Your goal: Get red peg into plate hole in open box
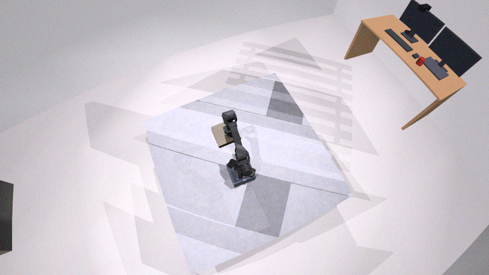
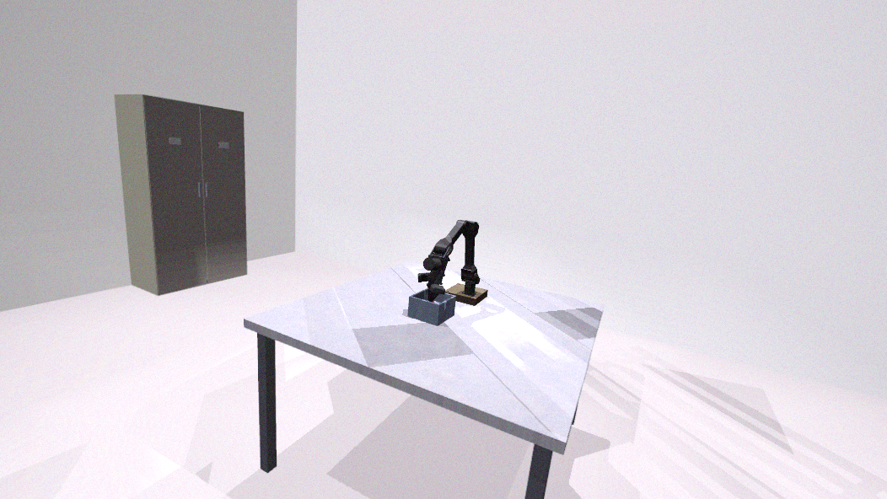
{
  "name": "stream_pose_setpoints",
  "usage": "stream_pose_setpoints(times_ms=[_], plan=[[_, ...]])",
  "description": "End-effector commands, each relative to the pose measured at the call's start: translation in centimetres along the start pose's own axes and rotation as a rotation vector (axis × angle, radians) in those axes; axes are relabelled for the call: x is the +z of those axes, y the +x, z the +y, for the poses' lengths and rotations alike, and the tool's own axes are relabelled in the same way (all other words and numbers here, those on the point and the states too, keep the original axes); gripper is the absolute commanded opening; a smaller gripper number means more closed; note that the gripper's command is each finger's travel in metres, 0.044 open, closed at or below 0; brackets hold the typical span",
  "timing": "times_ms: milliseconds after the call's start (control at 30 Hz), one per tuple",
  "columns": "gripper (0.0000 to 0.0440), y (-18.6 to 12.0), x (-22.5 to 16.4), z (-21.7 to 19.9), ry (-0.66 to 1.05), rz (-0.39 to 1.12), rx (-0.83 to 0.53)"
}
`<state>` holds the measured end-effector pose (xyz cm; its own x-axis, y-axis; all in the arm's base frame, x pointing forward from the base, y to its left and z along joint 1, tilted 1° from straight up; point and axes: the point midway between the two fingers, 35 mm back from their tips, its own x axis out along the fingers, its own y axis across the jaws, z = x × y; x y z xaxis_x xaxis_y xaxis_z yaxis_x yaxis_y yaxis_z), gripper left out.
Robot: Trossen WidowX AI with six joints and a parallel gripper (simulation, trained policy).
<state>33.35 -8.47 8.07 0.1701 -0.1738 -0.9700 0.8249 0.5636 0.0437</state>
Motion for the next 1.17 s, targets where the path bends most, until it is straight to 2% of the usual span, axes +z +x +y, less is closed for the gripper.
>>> stream_pose_setpoints(times_ms=[0,633,1133], plan=[[0.0114,0.0,0.7,0.6,-0.014,0.004,0.005],[0.0074,1.5,4.1,0.8,-0.058,0.071,-0.038],[0.0066,2.6,6.5,-0.5,-0.055,0.106,-0.055]])
